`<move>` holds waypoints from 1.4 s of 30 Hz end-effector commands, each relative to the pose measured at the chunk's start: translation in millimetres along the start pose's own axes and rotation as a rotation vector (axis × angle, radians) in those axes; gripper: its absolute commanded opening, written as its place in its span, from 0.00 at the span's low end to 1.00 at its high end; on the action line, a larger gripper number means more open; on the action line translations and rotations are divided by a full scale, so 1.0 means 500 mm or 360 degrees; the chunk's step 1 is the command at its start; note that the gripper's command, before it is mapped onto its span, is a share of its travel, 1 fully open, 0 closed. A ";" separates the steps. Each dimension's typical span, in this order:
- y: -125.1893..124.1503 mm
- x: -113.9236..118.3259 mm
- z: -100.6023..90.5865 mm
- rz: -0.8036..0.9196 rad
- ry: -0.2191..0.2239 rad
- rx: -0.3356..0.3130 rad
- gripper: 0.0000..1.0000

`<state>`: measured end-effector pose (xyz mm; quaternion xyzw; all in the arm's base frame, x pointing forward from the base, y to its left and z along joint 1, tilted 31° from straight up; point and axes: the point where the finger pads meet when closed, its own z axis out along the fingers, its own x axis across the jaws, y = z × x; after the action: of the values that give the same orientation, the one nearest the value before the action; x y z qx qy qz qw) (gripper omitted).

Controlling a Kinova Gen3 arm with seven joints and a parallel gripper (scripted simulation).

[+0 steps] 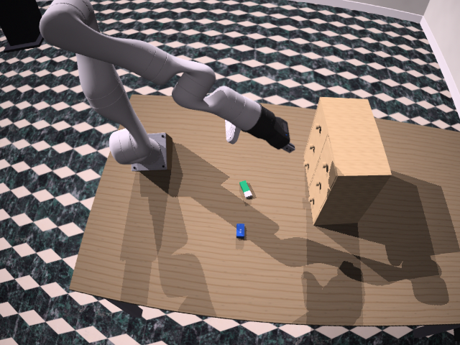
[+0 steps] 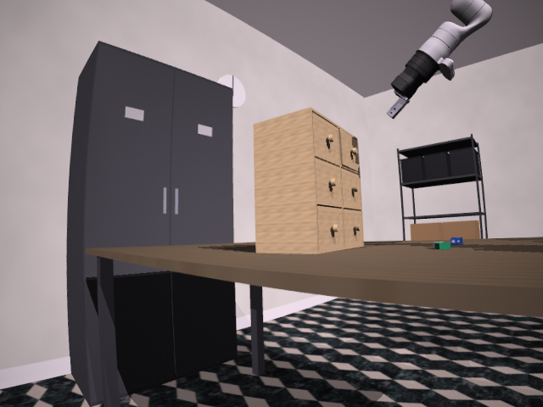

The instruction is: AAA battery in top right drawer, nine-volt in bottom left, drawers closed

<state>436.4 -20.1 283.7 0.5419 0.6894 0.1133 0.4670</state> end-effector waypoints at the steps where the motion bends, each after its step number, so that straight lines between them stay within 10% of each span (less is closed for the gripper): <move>1: 0.002 0.000 0.000 -0.0001 -0.0001 -0.0002 0.00; 42: 0.006 0.000 -0.015 -0.0001 -0.0001 0.0084 0.00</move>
<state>431.6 -15.7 286.8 0.5548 0.6933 0.0986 0.4492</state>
